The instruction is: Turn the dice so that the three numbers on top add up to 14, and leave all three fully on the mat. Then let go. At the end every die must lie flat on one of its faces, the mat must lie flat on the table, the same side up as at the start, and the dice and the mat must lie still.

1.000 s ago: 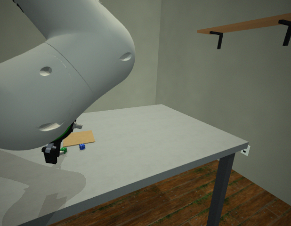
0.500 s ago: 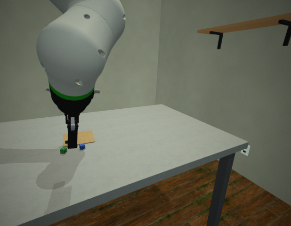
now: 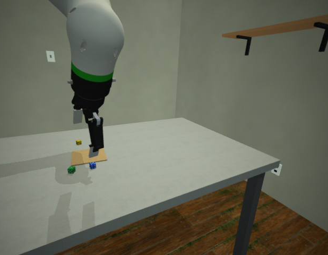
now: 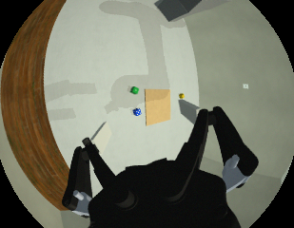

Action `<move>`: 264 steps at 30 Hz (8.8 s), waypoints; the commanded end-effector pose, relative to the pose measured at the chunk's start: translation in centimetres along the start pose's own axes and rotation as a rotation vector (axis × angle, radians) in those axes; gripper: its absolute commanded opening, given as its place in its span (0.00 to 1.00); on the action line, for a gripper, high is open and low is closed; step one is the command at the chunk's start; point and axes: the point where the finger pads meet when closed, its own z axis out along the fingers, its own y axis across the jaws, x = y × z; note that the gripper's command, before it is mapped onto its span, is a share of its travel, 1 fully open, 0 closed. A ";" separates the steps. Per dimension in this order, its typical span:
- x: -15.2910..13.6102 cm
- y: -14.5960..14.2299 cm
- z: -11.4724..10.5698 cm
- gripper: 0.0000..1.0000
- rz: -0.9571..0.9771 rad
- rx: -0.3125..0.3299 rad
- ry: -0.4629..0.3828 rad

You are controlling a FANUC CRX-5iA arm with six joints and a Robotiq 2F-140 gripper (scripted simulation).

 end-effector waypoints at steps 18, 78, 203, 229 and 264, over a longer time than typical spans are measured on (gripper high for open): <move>-2.5 3.6 2.7 1.00 -0.413 0.416 0.151; -3.1 -0.5 11.7 1.00 -0.561 0.551 0.204; -1.0 11.8 19.6 1.00 -0.561 0.551 0.204; -5.8 21.9 26.5 1.00 -0.561 0.551 0.204; -5.9 22.0 26.5 1.00 -0.561 0.551 0.204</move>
